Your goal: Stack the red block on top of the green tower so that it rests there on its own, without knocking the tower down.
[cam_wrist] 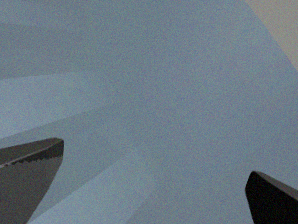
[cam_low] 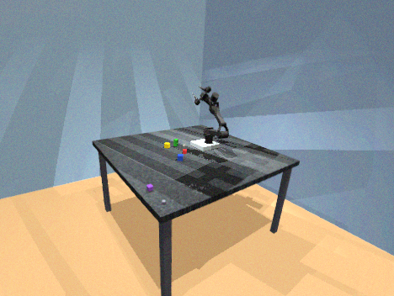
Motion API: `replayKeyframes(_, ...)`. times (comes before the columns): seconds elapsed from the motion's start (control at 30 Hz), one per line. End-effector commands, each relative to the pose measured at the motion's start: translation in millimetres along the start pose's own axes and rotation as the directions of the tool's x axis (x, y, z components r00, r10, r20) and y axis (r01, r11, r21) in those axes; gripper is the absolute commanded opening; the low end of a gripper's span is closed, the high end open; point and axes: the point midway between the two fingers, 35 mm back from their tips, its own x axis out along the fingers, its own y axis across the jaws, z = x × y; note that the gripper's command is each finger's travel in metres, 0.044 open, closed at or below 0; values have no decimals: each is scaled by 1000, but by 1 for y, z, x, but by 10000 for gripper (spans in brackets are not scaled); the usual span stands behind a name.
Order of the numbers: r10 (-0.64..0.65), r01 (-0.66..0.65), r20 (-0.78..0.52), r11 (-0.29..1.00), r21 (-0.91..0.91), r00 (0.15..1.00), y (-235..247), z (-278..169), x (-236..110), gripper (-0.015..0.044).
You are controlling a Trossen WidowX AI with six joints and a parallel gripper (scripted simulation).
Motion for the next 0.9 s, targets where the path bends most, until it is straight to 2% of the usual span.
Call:
replayKeyframes(0.0, 3, -3, -1, 1000, 8, 1000, 0, -1, 1, 426)
replayKeyframes(0.17, 88, -83, -18, 975, 204, 996, 11, -14, 15, 440)
replayKeyframes(0.37, 225, -190, -28, 878, 438, 974, 36, -28, 33, 440)
replayKeyframes(0.63, 423, -309, -14, 684, 660, 906, 81, -37, 53, 440)
replayKeyframes(0.87, 599, -377, 17, 483, 790, 801, 130, -33, 62, 440)
